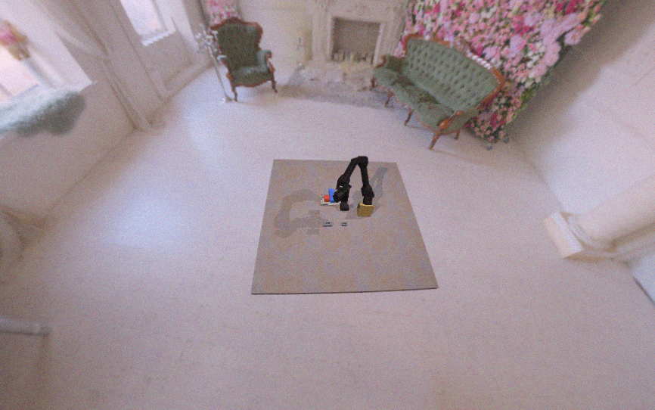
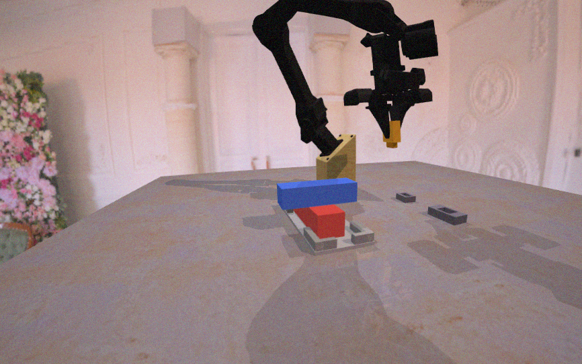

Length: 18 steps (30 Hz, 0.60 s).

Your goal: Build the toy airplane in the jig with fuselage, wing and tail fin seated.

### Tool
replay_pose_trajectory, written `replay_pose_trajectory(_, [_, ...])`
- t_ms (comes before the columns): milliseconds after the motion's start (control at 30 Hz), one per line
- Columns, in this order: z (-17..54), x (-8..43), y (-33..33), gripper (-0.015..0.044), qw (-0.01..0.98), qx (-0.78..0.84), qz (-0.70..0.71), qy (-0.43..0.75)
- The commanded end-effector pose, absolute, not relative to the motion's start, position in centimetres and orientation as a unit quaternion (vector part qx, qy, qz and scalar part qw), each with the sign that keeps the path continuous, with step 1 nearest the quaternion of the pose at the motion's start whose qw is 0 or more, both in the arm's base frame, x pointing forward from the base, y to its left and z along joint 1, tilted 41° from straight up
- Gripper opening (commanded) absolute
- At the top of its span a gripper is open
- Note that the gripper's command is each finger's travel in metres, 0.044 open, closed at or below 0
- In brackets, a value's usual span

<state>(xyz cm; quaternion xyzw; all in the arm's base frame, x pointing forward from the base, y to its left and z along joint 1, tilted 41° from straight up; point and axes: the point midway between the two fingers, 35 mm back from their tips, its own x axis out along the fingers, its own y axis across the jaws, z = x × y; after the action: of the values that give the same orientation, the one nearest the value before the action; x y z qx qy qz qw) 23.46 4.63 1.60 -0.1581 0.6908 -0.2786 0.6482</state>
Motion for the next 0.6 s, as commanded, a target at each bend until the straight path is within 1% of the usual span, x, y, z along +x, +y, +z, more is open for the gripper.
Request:
replay_pose_trajectory(0, [2.1, 23.4, 3.4, 0.0000, 0.647, -0.163, -0.276, 0.692])
replay_pose_trajectory(567, [4.8, 23.2, -1.6, 0.0000, 0.649, -0.167, -0.268, 0.692])
